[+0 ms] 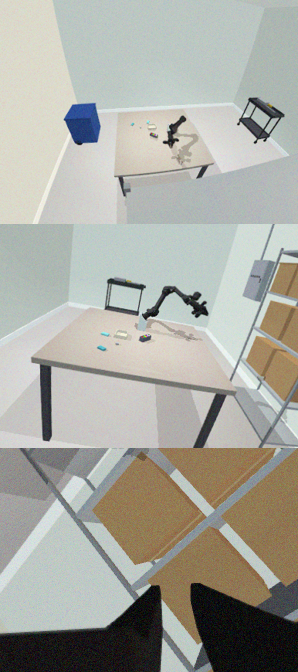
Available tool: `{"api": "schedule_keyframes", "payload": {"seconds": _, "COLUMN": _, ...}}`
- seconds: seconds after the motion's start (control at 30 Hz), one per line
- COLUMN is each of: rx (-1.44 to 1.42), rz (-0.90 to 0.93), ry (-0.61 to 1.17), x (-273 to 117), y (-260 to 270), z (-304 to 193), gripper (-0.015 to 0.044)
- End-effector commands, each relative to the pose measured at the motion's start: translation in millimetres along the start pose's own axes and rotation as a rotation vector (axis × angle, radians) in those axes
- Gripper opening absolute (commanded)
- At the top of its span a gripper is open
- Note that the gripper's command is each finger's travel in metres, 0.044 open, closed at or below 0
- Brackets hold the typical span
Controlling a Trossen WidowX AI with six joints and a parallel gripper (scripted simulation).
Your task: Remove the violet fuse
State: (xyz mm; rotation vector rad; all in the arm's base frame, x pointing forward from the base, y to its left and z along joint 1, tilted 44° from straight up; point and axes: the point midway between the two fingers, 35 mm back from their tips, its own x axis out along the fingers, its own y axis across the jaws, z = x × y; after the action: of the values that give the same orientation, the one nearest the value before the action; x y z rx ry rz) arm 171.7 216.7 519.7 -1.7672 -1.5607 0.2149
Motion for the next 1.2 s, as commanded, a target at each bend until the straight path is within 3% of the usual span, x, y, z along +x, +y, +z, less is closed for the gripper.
{"api": "schedule_keyframes", "payload": {"seconds": 0.0, "rx": 0.187, "rz": 0.188, "ry": -0.004, "x": -2, "y": 71, "z": 3, "gripper": 0.0074}}
{"api": "schedule_keyframes", "payload": {"seconds": 0.3, "rx": 0.658, "rz": 0.595, "ry": 0.057, "x": -51, "y": 219, "z": 25, "gripper": 0.0074}}
{"api": "schedule_keyframes", "payload": {"seconds": 0.6, "rx": 1.239, "rz": 0.971, "ry": 0.253, "x": -151, "y": 329, "z": 72, "gripper": 0.0074}}
{"api": "schedule_keyframes", "payload": {"seconds": 0.8, "rx": 1.699, "rz": 1.185, "ry": 0.471, "x": -230, "y": 367, "z": 120, "gripper": 0.0074}}
{"api": "schedule_keyframes", "payload": {"seconds": 1.03, "rx": 2.322, "rz": 1.349, "ry": 0.815, "x": -313, "y": 371, "z": 187, "gripper": 0.0074}}
{"api": "schedule_keyframes", "payload": {"seconds": 1.17, "rx": 2.490, "rz": 1.367, "ry": 0.910, "x": -329, "y": 366, "z": 203, "gripper": 0.0074}}
